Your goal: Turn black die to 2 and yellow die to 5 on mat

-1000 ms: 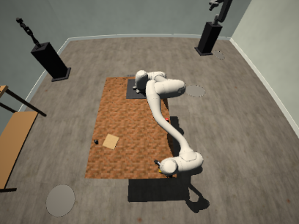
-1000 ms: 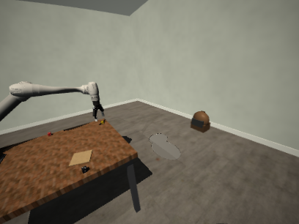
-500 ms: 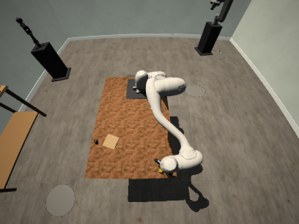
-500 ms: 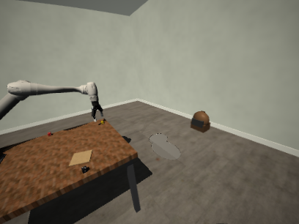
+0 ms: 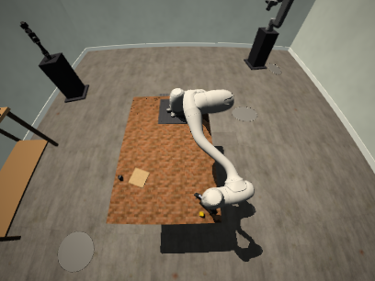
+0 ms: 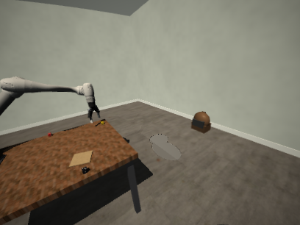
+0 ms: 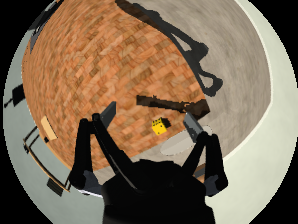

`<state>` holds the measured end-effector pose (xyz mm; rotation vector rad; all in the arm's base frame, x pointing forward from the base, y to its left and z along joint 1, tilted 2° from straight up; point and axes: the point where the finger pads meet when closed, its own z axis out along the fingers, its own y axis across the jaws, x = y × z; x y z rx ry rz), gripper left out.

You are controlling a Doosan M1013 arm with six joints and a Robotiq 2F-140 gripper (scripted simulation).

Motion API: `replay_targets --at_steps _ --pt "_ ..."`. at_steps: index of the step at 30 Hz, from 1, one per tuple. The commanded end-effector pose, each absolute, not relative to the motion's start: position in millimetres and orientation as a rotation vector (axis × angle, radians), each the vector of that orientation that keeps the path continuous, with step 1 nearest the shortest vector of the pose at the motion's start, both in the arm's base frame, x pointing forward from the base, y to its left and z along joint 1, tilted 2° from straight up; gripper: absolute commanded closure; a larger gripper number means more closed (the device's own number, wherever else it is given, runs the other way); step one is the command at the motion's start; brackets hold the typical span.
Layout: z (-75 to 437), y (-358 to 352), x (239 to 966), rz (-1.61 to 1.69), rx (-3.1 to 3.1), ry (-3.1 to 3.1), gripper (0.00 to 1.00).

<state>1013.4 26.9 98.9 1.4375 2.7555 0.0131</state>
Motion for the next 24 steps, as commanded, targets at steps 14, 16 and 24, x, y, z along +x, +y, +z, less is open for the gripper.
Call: replay_targets --at_steps 14,16,24 --pt "96 61 928 0.015 1.437 2.754 0.0" --pt "96 64 920 0.015 1.437 2.754 0.0" --pt "93 89 855 0.015 1.437 2.754 0.0"
